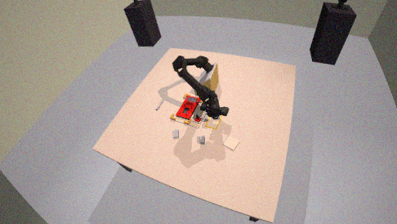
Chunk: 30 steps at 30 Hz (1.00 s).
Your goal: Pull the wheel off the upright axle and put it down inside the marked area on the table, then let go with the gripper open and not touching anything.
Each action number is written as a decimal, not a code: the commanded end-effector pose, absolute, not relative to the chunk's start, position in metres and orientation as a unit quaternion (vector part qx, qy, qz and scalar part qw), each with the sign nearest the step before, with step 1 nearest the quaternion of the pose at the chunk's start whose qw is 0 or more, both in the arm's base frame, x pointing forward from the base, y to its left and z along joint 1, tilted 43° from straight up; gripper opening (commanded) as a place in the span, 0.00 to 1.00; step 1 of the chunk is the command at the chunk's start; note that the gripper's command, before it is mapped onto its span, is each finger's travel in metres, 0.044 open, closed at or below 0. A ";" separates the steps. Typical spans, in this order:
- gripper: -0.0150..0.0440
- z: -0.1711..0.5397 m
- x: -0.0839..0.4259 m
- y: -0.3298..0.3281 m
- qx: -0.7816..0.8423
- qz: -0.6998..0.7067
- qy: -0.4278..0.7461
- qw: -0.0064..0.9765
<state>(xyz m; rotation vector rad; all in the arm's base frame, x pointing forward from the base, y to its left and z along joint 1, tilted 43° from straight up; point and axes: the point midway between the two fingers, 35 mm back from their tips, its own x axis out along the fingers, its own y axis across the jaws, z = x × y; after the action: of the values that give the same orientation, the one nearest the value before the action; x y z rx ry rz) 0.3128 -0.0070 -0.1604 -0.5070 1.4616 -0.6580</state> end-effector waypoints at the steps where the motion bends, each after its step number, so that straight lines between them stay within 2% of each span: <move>1: 0.76 -0.155 0.313 -0.002 -0.224 -0.292 0.647 0.668; 10: 0.76 -0.117 0.313 0.035 -0.228 -0.289 0.644 0.671; 15: 0.99 -0.093 0.272 0.042 -0.229 -0.286 0.645 0.671; 16: 1.00 -0.084 0.259 0.045 -0.228 -0.286 0.645 0.671; 19: 1.00 -0.066 0.229 0.046 -0.228 -0.288 0.646 0.670; 30: 1.00 -0.065 0.227 0.046 -0.228 -0.288 0.646 0.670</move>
<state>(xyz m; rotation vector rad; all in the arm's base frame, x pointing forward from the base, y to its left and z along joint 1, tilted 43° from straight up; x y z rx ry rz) 0.2285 0.0454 -0.0665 -0.5224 1.4564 -0.6488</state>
